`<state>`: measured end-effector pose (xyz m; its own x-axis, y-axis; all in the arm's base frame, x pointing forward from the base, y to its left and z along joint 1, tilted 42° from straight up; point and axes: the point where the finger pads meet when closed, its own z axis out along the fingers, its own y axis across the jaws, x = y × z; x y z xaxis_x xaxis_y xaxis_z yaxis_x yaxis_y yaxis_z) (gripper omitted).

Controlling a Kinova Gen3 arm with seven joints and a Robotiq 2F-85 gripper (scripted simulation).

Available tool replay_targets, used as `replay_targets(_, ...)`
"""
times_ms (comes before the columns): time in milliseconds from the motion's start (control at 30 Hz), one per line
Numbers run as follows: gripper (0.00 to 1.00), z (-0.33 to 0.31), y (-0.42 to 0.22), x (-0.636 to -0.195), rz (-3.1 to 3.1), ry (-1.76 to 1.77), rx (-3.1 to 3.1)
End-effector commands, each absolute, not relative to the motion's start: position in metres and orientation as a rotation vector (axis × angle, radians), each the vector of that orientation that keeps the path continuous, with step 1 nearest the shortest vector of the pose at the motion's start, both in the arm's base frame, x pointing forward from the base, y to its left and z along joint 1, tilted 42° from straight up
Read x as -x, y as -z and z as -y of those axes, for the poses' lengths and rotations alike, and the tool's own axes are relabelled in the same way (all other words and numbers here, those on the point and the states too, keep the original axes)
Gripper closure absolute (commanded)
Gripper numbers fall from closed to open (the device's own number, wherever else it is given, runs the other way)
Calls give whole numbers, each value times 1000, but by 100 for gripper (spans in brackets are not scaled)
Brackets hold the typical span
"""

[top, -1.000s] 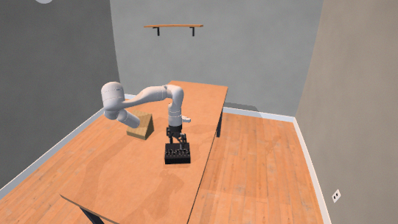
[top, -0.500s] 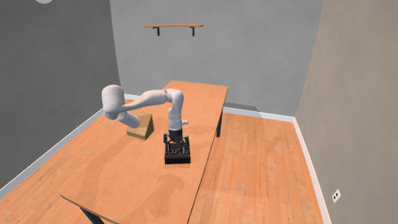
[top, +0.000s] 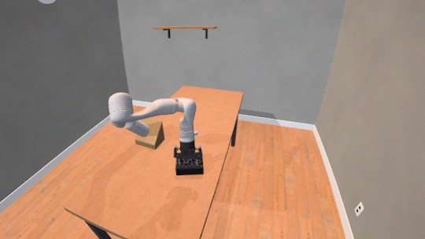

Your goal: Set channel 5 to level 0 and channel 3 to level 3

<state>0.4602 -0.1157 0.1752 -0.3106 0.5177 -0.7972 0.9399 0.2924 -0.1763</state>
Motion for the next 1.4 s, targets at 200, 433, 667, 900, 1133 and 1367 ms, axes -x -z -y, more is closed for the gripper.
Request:
replay_targets(200, 0, 123, -177, -462, -1993, 922, -1219)
replay_targets(433, 0, 124, -177, -462, -1999, 927, -1209)
replay_targets(667, 0, 124, -177, -462, -2000, 927, -1209)
replay_targets(900, 0, 124, -177, -462, -2000, 927, -1209)
replay_targets(1133, 0, 124, -177, -462, -2000, 927, -1209)
replay_targets(1367, 0, 124, -177, -462, -2000, 927, -1209)
